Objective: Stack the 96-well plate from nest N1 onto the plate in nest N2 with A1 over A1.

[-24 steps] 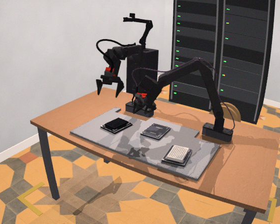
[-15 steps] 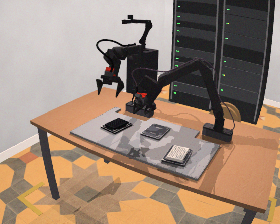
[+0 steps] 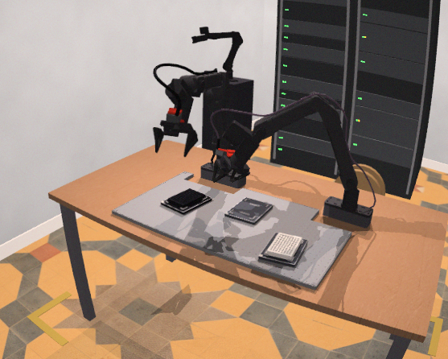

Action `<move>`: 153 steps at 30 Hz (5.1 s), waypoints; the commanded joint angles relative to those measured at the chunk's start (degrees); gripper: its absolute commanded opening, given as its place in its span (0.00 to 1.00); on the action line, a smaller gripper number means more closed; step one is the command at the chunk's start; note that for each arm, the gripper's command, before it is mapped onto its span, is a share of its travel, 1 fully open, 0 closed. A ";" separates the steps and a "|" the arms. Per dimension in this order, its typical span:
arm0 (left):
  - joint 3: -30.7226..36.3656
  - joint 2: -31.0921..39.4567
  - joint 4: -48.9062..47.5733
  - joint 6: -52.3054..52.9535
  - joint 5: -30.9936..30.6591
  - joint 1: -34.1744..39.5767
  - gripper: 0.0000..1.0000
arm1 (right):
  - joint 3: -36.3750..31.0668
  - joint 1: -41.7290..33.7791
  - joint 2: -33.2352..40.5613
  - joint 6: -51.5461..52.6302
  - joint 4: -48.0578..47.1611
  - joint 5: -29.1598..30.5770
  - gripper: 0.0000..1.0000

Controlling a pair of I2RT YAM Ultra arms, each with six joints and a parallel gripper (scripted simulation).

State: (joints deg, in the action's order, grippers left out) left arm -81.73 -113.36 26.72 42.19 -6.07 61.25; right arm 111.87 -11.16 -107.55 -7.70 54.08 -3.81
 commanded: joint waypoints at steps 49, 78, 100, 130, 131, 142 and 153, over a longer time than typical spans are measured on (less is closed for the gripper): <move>44.87 60.09 -24.66 -44.64 0.74 -0.62 1.00 | -90.28 8.68 53.04 12.54 -43.17 3.31 1.00; 44.52 59.59 -24.64 -44.64 0.42 -0.62 1.00 | -52.62 7.93 16.70 17.33 1.37 3.48 1.00; 44.52 59.59 -24.64 -44.64 0.42 -0.62 1.00 | -51.00 7.77 9.82 17.38 -1.10 3.55 1.00; 44.52 59.59 -24.64 -44.64 0.42 -0.62 1.00 | -55.76 7.76 6.10 17.38 -9.57 3.54 0.96; 44.52 59.59 -24.64 -44.64 0.42 -0.62 1.00 | -55.76 7.76 6.10 17.38 -9.58 3.54 0.96; 44.52 59.59 -24.64 -44.64 0.42 -0.62 1.00 | -55.11 7.96 6.60 17.09 -8.89 3.82 0.82; 44.52 59.59 -24.64 -44.64 0.42 -0.62 1.00 | -52.27 7.84 9.25 17.28 -3.96 3.81 0.78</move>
State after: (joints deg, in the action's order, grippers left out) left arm -37.06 -55.11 3.20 -1.91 -5.74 60.58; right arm 56.93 -3.11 -101.06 9.26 45.74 0.10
